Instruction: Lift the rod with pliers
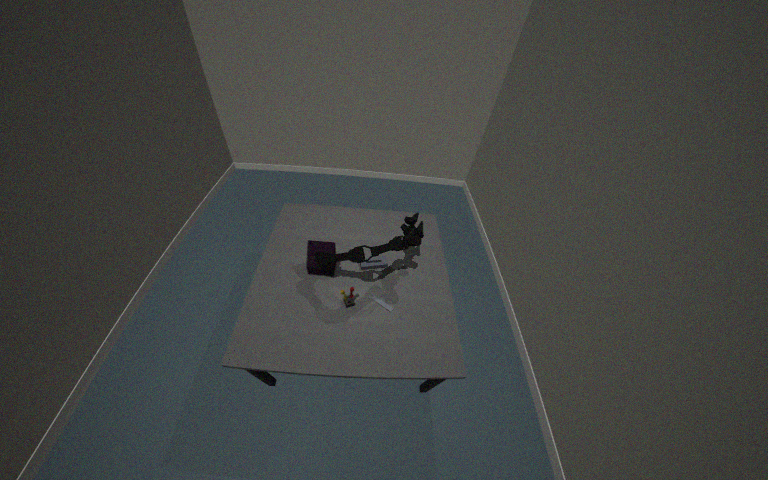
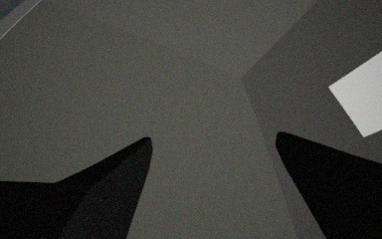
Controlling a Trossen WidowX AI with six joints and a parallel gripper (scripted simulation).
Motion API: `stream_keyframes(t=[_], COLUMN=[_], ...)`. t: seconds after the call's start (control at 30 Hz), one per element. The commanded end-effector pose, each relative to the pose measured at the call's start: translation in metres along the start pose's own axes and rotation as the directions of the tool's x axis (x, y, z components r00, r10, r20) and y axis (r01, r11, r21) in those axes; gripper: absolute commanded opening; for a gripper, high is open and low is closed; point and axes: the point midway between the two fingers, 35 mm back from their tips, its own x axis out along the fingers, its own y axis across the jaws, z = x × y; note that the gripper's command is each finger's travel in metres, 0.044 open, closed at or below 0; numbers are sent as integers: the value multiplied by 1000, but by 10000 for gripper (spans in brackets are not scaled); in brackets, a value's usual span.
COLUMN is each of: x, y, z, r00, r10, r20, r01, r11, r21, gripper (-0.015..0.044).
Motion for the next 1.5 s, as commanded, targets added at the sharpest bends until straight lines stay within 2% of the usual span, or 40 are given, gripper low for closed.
stream_keyframes(t=[0.0, 0.1, 0.27, 0.5, 0.7, 0.9, 1.13, 1.37, 1.47], x=[-1, -11, -51, -129, -192, -249, -311, -367, -374], y=[-1, -9, -41, -96, -133, -161, -185, -198, -199], z=[-1, -11, -45, -80, -87, -80, -58, -24, -19], r00=[1000, 999, 990, 947, 893, 827, 729, 612, 595], r10=[1, 22, 99, 195, 256, 303, 349, 383, 387], r20=[-1, -22, -105, -254, -371, -474, -589, -691, -704], r01=[-1, -20, -46, 83, 284, 490, 683, 732, 724], r11=[1000, 995, 905, 616, 320, 25, -314, -604, -638], r21=[6, 95, 423, 783, 904, 871, 660, 314, 261], gripper=[426, 440, 440, 440, 440, 440, 440, 440, 440])
